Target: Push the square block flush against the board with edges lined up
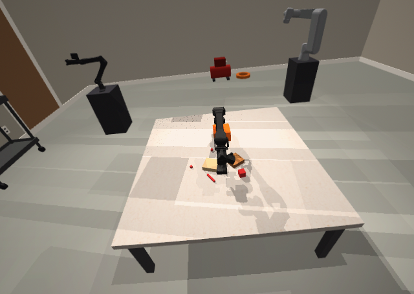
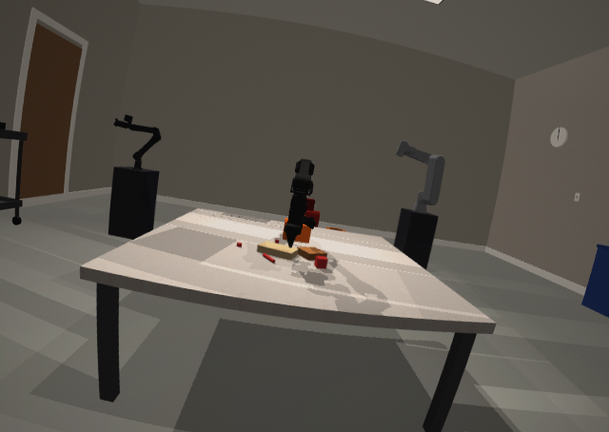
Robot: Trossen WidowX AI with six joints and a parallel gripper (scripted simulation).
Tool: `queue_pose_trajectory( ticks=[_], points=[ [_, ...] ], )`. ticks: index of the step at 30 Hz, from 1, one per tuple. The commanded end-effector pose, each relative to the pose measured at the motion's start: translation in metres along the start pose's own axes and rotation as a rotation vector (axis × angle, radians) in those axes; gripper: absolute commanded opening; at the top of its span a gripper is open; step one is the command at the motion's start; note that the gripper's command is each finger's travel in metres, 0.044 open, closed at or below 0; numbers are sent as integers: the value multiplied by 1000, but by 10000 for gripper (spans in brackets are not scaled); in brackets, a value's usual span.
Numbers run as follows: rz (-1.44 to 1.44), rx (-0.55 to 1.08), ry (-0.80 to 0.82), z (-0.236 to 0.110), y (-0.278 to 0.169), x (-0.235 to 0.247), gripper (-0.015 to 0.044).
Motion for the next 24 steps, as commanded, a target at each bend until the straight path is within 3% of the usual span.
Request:
queue_pose_trajectory(
  ticks=[1,4,9,24],
  points=[
    [52,-17,36,7,-11,3,0],
    [52,-17,36,10,-11,3,0],
    [54,-17,36,61,-10,4,0],
    [53,-17,36,61,-19,4,0]
  ],
)
Point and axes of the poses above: the point midway between the two fingers, 35 mm back from their tips, its own z axis out along the fingers, its own x axis across the jaws, y = z × x, the point moved 3 cm from there along -z, back along the fingers, and after that the axes turned 3 degrees about -z, right-handed, at the moved point
